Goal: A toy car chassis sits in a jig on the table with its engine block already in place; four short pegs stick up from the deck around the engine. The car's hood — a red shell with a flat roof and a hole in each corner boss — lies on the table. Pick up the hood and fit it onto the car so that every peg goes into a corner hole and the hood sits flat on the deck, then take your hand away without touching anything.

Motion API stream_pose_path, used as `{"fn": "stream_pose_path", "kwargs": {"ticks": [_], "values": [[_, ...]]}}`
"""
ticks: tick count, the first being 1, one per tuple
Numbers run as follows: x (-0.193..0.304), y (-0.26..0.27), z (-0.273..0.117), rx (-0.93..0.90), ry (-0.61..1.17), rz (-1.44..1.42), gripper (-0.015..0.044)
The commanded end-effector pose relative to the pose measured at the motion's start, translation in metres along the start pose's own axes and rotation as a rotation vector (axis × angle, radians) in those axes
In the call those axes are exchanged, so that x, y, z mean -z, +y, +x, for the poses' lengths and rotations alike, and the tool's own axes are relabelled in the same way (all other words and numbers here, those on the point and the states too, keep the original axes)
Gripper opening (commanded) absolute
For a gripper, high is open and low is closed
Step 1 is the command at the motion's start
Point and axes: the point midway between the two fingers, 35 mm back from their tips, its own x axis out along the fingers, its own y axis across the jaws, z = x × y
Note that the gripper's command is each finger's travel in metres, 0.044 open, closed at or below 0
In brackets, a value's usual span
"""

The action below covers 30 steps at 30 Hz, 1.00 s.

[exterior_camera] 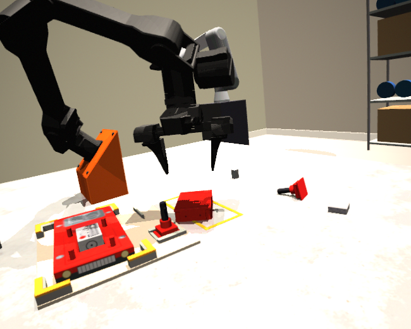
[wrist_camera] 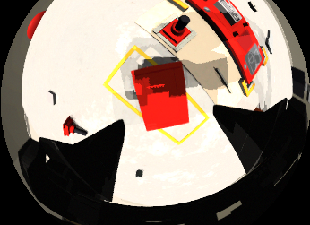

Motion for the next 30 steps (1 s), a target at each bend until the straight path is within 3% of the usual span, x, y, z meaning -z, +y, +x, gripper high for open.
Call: {"fn": "stream_pose_path", "kwargs": {"ticks": [1, 30], "values": [[-0.001, 0.000, 0.002, 0.001, -0.007, -0.054, 0.0440], [-0.001, 0.001, 0.017, 0.000, -0.007, -0.054, 0.0440]]}}
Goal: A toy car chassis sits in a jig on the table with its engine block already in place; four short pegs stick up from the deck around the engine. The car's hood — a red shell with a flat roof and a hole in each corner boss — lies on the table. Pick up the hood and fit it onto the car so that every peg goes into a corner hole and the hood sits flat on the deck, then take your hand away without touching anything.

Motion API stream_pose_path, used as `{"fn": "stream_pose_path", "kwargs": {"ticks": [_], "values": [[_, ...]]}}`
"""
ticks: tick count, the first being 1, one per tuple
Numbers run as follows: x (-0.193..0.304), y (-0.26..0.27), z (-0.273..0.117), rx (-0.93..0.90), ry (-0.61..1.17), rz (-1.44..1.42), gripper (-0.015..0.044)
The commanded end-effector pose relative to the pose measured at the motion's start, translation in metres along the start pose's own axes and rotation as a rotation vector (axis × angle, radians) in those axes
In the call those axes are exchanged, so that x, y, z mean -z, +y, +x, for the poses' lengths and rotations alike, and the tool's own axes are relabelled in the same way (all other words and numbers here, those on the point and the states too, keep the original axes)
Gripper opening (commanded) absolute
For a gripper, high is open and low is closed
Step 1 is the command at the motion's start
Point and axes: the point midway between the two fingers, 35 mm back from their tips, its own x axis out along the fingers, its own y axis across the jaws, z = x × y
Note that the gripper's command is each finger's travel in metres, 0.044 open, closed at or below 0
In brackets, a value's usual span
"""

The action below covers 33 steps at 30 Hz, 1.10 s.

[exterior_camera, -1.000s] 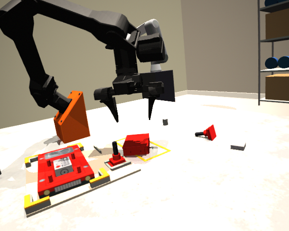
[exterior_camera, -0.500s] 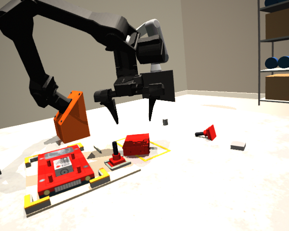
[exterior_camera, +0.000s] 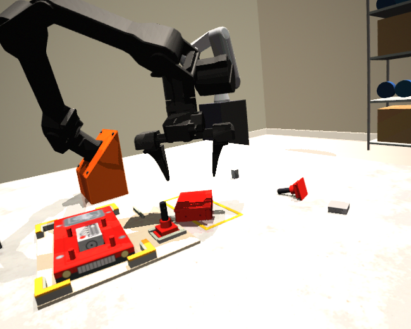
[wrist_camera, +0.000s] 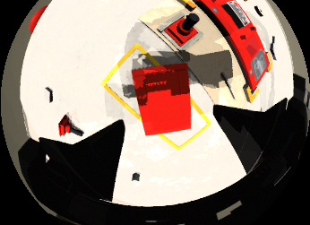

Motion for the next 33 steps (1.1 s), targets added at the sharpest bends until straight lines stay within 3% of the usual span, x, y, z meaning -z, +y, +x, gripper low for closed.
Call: {"fn": "stream_pose_path", "kwargs": {"ticks": [1, 33], "values": [[0.001, 0.000, 0.004, 0.005, -0.004, -0.008, 0.0440], [0.001, 0.001, 0.023, 0.005, -0.005, -0.008, 0.0440]]}}
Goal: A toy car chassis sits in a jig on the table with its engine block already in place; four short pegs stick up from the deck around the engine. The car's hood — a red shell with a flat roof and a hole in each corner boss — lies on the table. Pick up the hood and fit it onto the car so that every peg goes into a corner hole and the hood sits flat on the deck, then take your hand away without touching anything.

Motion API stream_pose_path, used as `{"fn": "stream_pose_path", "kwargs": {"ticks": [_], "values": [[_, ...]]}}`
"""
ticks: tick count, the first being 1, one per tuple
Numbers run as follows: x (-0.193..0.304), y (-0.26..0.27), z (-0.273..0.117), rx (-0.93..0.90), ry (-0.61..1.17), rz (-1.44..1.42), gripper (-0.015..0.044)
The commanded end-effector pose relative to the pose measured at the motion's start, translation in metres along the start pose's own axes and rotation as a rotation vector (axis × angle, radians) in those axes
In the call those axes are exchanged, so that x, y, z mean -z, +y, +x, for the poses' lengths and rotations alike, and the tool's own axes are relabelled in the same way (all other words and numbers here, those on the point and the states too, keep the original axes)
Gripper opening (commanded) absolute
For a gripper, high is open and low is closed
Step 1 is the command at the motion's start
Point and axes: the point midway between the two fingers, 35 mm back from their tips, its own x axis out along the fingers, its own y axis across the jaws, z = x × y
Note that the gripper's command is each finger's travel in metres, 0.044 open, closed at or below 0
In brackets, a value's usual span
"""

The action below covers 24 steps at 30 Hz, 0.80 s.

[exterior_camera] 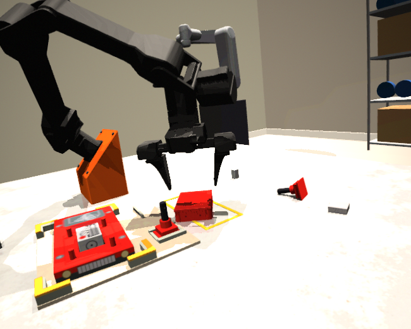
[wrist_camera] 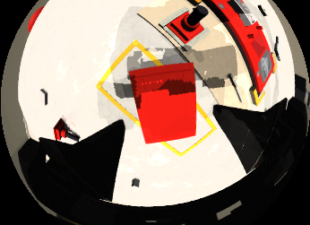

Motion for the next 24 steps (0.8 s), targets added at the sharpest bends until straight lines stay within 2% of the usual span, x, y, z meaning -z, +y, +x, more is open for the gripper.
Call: {"fn": "stream_pose_path", "kwargs": {"ticks": [1, 24], "values": [[0.001, 0.000, 0.004, 0.005, -0.004, -0.009, 0.0440], [0.001, 0.000, 0.018, 0.006, -0.005, -0.008, 0.0440]]}}
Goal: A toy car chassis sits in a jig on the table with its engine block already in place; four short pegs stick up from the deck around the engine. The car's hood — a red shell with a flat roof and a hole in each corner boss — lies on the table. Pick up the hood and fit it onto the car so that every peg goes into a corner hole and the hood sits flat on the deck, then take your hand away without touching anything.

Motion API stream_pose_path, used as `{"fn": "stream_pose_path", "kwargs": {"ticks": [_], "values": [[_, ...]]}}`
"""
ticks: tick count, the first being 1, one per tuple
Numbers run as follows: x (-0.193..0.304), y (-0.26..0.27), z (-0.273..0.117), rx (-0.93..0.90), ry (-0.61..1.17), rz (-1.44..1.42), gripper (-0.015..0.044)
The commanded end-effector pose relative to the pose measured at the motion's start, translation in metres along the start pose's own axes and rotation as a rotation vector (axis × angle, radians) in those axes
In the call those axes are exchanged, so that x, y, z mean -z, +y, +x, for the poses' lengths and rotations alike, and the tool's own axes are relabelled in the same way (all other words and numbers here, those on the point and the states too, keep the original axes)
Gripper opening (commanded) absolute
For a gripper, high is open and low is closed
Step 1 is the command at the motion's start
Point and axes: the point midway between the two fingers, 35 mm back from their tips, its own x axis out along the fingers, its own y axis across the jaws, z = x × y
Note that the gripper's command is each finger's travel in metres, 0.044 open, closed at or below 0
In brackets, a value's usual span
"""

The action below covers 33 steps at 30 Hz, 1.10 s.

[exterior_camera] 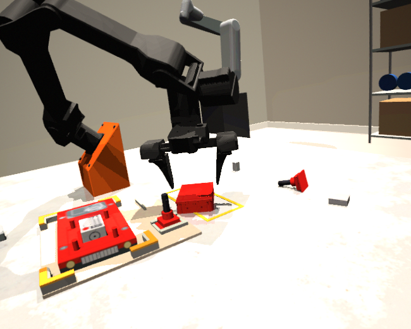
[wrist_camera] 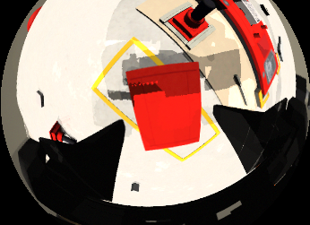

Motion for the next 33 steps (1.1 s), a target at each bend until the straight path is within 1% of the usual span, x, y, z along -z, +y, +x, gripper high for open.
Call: {"fn": "stream_pose_path", "kwargs": {"ticks": [1, 33], "values": [[0.001, 0.000, 0.004, 0.006, -0.004, -0.009, 0.0440], [0.001, 0.000, 0.019, 0.006, -0.004, -0.009, 0.0440]]}}
